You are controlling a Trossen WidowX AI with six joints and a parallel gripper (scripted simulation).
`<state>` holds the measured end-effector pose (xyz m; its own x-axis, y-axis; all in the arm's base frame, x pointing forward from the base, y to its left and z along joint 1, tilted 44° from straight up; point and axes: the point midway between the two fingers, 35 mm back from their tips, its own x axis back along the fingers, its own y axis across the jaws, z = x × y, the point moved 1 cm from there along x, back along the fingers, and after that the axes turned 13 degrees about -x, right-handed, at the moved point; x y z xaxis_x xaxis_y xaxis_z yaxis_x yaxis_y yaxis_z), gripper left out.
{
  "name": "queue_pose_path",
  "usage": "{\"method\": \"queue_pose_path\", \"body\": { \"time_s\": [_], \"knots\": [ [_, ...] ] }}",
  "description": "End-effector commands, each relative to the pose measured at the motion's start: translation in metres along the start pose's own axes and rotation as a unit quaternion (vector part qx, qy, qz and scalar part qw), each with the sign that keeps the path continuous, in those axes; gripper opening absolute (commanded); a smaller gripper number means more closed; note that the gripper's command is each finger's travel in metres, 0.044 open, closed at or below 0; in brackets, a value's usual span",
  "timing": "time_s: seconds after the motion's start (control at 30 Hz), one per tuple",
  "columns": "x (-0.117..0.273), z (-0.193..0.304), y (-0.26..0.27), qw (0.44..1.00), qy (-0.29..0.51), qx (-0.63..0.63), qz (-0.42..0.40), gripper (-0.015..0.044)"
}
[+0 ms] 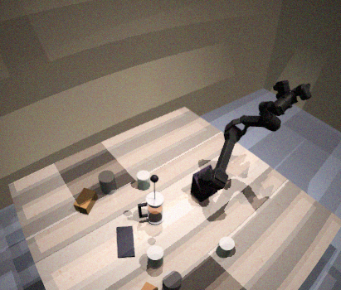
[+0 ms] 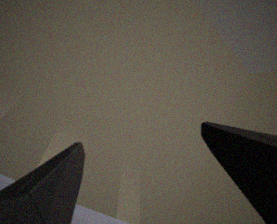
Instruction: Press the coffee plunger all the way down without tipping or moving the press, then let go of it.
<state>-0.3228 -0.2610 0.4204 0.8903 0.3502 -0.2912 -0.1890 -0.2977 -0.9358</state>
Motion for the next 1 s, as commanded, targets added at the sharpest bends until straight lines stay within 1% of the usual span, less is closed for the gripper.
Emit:
{"method": "queue_pose_path", "body": {
  "time_s": [0.0,0.03,0.33,0.43,0.53,0.67,0.8,0.93,0.97],
  "knots": [
    [0.000,0.001,-0.002,1.000,0.000,-0.001,0.002,0.0426],
    [0.001,0.003,-0.006,1.000,0.001,-0.001,0.008,0.0440],
    [0.016,0.033,-0.070,0.993,0.033,0.031,0.105,0.0440],
    [0.026,0.040,-0.095,0.989,0.033,0.034,0.142,0.0440],
    [0.038,0.054,-0.121,0.981,0.050,0.037,0.182,0.0440],
    [0.049,0.059,-0.140,0.975,0.050,0.029,0.215,0.0440],
    [0.059,0.069,-0.158,0.966,0.066,0.036,0.247,0.0440],
    [0.081,0.086,-0.190,0.947,0.099,0.055,0.301,0.0440],
    [0.087,0.088,-0.196,0.942,0.097,0.051,0.316,0.0440]
  ]
}}
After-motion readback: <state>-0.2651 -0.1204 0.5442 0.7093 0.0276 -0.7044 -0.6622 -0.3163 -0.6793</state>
